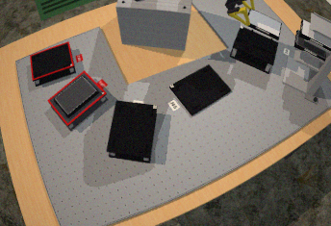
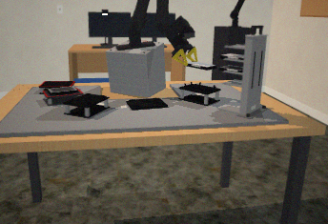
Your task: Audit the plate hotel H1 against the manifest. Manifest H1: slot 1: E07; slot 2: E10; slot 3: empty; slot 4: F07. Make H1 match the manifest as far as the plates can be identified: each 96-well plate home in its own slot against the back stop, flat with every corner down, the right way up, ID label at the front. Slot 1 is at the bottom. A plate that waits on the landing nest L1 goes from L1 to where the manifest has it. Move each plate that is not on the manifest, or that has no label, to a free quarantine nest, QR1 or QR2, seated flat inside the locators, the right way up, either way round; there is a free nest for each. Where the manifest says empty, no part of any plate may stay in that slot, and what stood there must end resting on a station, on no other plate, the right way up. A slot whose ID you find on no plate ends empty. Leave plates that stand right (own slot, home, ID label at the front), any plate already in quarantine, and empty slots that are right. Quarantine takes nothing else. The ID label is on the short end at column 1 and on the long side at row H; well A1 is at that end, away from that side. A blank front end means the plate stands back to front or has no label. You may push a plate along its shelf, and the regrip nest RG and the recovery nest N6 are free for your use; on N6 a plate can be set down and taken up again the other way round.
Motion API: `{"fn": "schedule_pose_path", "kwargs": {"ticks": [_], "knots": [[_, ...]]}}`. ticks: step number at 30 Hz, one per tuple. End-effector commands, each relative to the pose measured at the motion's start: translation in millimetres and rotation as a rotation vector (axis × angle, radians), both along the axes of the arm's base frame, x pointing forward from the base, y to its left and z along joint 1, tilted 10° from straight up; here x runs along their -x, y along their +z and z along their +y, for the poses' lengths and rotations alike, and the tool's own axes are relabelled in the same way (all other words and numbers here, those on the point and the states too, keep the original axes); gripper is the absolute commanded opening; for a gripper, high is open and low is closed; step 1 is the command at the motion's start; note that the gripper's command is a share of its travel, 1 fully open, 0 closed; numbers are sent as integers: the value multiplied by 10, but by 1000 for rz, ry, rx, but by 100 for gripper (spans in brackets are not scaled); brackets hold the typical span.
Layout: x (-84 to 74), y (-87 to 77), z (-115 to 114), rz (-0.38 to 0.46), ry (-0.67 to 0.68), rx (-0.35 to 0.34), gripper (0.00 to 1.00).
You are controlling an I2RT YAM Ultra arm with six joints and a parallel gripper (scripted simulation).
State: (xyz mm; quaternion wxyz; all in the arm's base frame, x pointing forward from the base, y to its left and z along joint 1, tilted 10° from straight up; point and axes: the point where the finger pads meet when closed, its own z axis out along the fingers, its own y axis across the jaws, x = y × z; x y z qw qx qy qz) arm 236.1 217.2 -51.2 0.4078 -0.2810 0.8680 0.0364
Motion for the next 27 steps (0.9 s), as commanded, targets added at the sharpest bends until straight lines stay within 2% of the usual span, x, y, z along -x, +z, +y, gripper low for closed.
{"fn": "schedule_pose_path", "kwargs": {"ticks": [1, 11, 27], "knots": [[2, 106, 44, -15, -1, -20, 86], [-46, 235, 116, -27, -5, -38, 86], [-18, 396, 146, -28, -1, -40, 86]]}}
